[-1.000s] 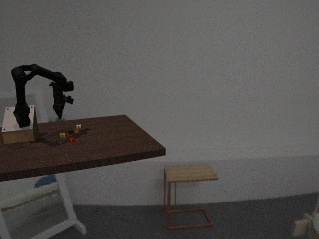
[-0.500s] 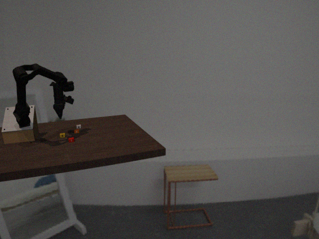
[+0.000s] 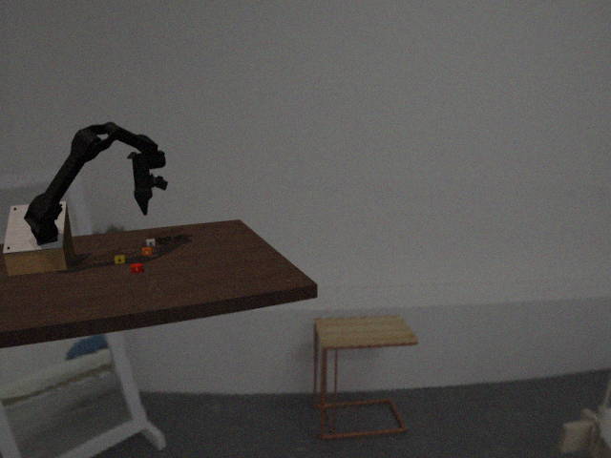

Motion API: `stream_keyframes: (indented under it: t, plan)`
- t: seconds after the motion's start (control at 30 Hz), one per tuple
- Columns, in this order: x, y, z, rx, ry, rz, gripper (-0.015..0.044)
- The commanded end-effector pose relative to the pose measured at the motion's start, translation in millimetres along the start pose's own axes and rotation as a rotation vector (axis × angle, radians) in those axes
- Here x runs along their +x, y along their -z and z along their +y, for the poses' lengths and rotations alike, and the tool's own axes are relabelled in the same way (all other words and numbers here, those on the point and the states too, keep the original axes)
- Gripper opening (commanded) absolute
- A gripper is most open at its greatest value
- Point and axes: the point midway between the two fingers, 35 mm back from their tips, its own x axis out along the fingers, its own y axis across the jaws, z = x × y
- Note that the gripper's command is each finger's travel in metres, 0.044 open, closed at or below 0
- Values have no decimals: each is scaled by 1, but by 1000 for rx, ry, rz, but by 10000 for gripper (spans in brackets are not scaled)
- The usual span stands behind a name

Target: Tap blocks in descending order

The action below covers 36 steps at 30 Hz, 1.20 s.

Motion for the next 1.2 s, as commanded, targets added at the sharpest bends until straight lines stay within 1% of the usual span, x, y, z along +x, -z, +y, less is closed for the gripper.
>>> stream_keyframes:
  t: [0.0,0.83,0.9,1.1,1.17]
  plan:
    - [5,-9,37,5,-6,0,400]
    - [5,-9,35,5,-6,0,400]
    - [4,-10,15,4,-7,0,400]
    - [5,2,-74,3,-2,1,400]
    - [7,8,-92,3,1,2,400]
